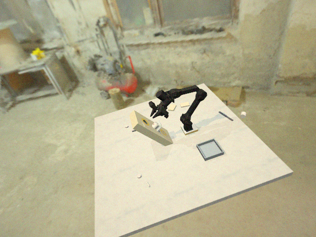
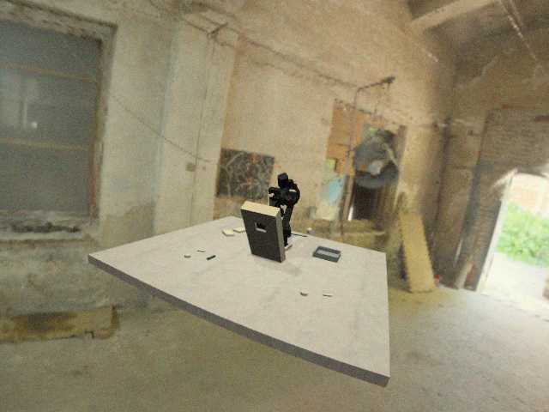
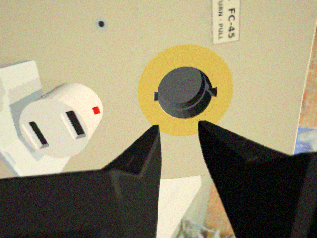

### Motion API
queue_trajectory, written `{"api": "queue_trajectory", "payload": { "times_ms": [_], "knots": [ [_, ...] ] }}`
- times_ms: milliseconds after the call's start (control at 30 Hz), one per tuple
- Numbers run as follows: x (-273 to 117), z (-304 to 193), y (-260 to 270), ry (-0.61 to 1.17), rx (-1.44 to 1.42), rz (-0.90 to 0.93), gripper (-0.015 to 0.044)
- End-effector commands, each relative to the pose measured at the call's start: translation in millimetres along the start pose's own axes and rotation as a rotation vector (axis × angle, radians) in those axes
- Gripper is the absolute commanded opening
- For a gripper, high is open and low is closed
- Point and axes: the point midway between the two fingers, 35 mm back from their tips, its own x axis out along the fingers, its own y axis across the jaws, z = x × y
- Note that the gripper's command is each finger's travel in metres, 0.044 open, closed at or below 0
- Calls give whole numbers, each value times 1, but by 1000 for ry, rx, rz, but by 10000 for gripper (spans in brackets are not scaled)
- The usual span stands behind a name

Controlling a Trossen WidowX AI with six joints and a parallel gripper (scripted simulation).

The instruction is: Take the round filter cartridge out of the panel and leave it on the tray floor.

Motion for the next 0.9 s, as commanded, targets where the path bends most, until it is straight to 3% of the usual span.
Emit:
{"api": "queue_trajectory", "payload": {
  "times_ms": [0, 400, 567, 867],
  "knots": [
    [0, 1, -13, -2, 1, 7, 108],
    [-45, 3, -69, 0, 1, 0, 423],
    [-33, 3, -44, 19, 329, 94, 305],
    [-10, 0, 23, 218, 1177, 295, 305]
  ]
}}
